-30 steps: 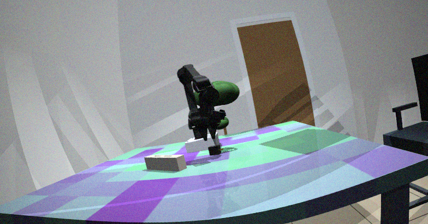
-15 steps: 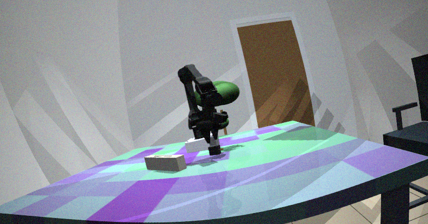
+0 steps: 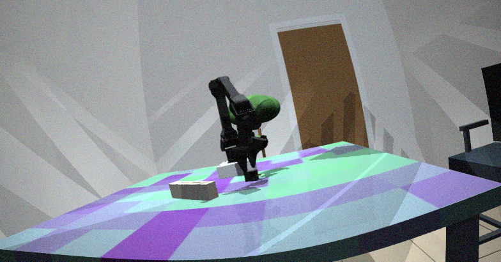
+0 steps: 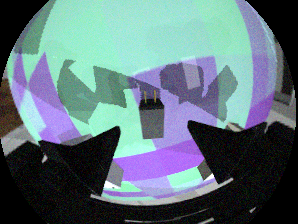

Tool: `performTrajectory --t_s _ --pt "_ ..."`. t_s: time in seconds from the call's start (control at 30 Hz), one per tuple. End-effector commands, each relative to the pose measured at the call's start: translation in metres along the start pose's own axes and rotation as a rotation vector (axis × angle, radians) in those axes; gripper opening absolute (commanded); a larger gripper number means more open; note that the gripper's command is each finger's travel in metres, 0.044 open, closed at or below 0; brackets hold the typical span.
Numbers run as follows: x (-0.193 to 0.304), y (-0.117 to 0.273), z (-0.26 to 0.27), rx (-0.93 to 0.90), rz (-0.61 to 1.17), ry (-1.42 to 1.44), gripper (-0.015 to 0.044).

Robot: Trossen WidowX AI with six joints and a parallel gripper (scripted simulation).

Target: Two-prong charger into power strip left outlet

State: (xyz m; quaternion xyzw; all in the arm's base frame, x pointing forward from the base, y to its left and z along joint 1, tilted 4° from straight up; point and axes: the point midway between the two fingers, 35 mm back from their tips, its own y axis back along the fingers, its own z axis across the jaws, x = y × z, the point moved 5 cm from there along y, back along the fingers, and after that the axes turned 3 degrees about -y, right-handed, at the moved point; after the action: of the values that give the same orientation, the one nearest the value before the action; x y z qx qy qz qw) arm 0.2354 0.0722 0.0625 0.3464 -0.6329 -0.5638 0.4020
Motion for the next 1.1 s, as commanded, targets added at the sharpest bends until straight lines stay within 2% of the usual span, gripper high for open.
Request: performTrajectory --t_s 0.0,0.67,1.07 --pt "0.0 -0.008 0.001 -0.005 -0.001 0.003 0.044" --pt "-0.001 -0.035 0.002 -0.006 0.0 0.003 0.044" --pt "-0.001 -0.032 0.001 -0.002 0.001 0.0 0.0125"
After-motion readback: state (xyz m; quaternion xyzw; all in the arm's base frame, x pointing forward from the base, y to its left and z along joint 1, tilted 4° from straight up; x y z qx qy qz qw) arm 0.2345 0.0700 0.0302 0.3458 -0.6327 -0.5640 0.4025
